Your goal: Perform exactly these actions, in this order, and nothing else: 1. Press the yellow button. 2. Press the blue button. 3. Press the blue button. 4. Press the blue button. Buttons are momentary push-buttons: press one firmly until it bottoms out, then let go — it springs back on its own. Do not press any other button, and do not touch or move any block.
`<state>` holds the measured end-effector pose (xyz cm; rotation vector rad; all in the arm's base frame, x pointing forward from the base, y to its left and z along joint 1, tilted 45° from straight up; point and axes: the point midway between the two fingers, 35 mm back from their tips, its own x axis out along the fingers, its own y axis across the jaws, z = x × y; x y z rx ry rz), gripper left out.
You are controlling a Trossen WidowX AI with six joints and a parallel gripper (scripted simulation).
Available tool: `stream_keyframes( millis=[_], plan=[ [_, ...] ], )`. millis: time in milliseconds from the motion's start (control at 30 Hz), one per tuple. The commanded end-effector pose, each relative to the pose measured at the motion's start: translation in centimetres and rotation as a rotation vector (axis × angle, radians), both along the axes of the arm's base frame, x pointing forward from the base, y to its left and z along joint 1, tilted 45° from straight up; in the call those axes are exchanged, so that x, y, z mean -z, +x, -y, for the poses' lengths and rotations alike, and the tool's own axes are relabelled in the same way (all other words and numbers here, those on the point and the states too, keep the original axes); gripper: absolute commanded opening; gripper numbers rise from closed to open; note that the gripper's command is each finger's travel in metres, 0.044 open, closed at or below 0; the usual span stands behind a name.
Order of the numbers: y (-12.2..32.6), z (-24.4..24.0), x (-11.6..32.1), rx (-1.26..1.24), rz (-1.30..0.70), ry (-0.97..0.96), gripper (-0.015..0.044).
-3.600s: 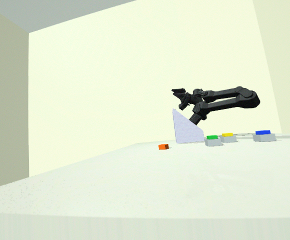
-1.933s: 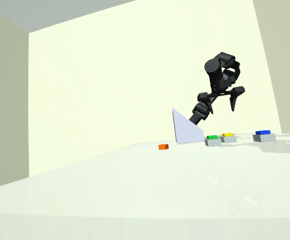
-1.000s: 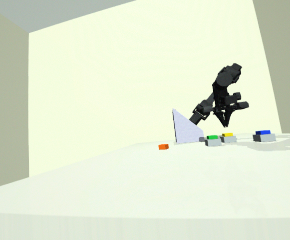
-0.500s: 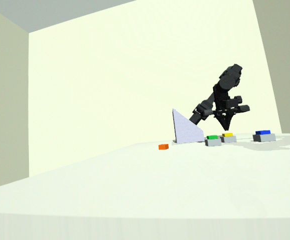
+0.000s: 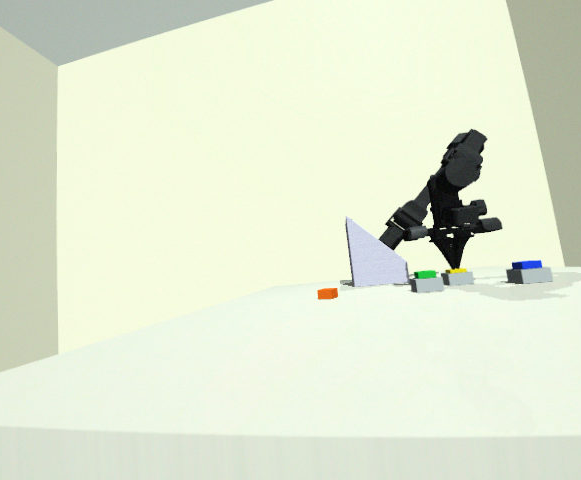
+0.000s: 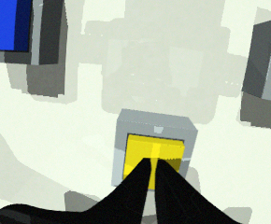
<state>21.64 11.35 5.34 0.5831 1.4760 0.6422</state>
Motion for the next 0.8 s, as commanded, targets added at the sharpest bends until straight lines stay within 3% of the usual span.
stream_keyframes(
  millis=[0, 400, 767],
  plan=[
    [-0.1, -0.1, 0.1, 0.001, -0.007, 0.004, 0.002],
    [-0.1, -0.1, 0.1, 0.001, -0.007, 0.004, 0.002],
    [0.0, 3.0, -2.8, 0.002, -0.007, -0.001, 0.002]
  ],
)
